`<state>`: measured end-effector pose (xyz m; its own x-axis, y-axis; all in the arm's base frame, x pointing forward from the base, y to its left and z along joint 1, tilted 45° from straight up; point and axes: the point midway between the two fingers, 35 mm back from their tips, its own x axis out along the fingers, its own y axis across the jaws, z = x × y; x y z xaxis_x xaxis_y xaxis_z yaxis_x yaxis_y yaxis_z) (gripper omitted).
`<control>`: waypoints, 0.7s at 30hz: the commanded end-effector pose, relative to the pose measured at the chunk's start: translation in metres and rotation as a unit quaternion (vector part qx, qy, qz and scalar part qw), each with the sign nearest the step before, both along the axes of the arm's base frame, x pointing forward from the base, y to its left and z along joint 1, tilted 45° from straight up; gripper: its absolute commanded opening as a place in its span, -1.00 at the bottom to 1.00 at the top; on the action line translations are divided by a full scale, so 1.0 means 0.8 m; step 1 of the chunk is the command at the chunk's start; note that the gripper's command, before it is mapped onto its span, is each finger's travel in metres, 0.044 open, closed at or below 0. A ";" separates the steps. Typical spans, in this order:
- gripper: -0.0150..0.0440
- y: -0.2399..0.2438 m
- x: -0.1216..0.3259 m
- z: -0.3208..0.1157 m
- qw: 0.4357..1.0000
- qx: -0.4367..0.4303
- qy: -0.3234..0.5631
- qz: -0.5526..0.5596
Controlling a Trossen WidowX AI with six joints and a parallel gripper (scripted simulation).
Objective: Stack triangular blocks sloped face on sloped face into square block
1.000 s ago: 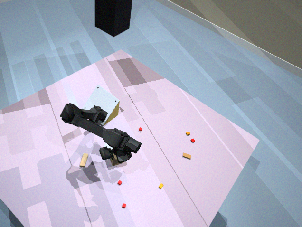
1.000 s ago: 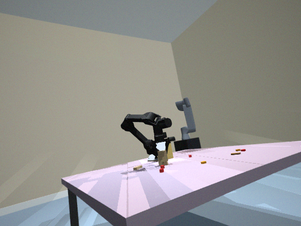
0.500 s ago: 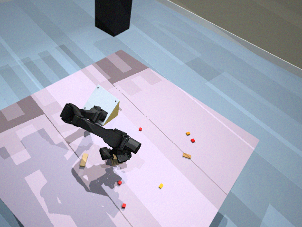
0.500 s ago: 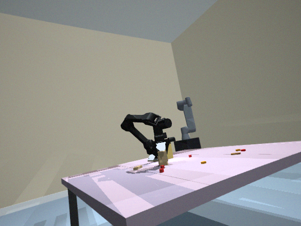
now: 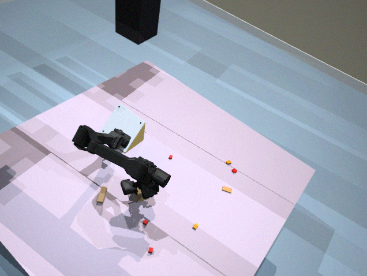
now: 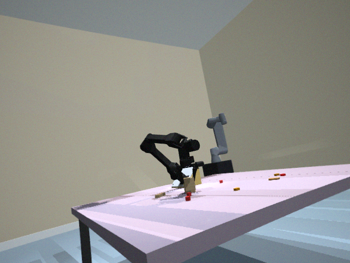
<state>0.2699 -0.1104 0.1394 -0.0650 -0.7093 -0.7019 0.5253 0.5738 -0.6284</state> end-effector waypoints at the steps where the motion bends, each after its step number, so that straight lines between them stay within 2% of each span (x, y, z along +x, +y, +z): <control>1: -0.49 -0.003 -0.002 -0.003 1.000 -0.002 0.003 0.002; 21: -0.49 -0.007 -0.007 -0.011 1.000 -0.003 0.004 0.002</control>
